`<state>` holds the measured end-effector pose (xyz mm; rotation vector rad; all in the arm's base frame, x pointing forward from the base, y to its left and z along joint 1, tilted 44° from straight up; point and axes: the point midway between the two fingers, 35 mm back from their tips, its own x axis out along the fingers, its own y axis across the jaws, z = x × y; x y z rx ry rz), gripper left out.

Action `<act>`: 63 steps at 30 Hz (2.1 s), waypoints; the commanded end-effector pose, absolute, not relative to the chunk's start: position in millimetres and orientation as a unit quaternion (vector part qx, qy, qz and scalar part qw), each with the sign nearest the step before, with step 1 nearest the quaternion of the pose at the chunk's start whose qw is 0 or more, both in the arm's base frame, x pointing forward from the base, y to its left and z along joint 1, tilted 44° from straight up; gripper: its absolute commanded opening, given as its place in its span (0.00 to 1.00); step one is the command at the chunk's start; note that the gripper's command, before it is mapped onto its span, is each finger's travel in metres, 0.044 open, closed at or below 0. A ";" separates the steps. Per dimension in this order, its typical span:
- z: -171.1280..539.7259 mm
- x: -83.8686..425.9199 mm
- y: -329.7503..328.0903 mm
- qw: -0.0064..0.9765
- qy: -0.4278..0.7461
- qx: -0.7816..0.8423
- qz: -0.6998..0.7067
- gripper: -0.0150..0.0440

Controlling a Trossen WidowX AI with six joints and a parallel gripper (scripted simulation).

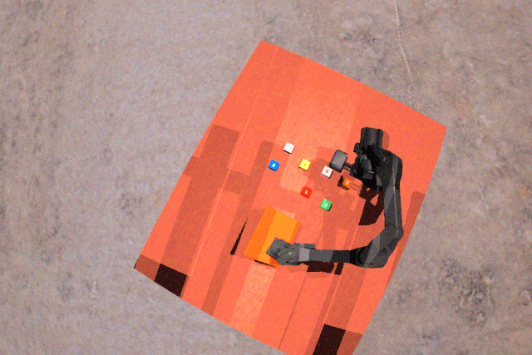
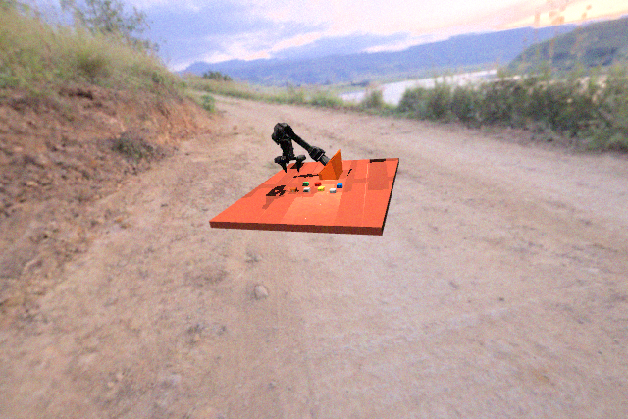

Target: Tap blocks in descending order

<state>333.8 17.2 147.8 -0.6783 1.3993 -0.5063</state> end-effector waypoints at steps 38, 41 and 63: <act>92.9 342.4 -39.1 0.682 0.624 -0.309 -0.223 0.29; 92.2 342.6 -39.8 0.682 0.624 -0.309 -0.223 0.29; 71.7 346.0 -59.9 0.682 0.624 -0.309 -0.223 0.29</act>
